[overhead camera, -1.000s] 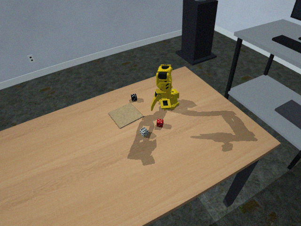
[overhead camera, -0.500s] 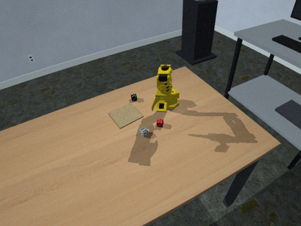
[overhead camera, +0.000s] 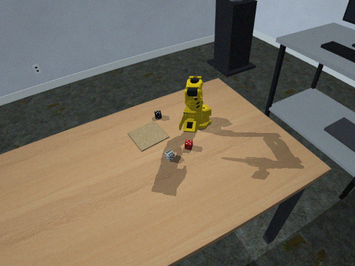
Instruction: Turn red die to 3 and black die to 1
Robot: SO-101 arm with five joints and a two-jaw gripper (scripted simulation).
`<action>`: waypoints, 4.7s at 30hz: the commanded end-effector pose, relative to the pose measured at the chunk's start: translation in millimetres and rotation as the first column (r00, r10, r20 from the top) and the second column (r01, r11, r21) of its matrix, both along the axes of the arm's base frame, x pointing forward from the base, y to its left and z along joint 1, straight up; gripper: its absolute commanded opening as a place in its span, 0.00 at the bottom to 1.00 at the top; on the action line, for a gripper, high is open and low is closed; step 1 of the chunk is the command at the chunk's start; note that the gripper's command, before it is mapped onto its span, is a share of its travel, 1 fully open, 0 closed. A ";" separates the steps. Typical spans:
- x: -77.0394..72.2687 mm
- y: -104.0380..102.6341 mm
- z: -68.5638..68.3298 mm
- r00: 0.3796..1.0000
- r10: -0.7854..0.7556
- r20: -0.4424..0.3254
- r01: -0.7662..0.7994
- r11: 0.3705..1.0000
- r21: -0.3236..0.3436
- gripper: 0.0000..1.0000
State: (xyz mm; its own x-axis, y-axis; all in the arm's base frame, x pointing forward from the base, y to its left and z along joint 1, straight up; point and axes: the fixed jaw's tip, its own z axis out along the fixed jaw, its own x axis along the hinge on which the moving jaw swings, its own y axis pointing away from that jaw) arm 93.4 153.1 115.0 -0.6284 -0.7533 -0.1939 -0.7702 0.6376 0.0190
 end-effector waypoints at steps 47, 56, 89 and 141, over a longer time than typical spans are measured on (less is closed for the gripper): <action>-7.9 -9.1 -66.3 0.967 -0.062 -0.246 -0.036 0.926 -0.375 0.35; -8.2 -9.6 -67.4 0.966 -0.064 -0.250 -0.037 0.924 -0.381 0.35; -7.9 -9.1 -95.2 0.957 -0.075 -0.281 -0.055 0.902 -0.428 0.35; 0.5 -16.3 -96.5 0.950 -0.082 -0.302 -0.057 0.905 -0.423 0.16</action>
State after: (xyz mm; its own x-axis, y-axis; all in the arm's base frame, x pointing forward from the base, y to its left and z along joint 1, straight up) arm 89.5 133.8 15.4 -0.6075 -0.7007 0.3741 -0.7625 0.6464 -0.0275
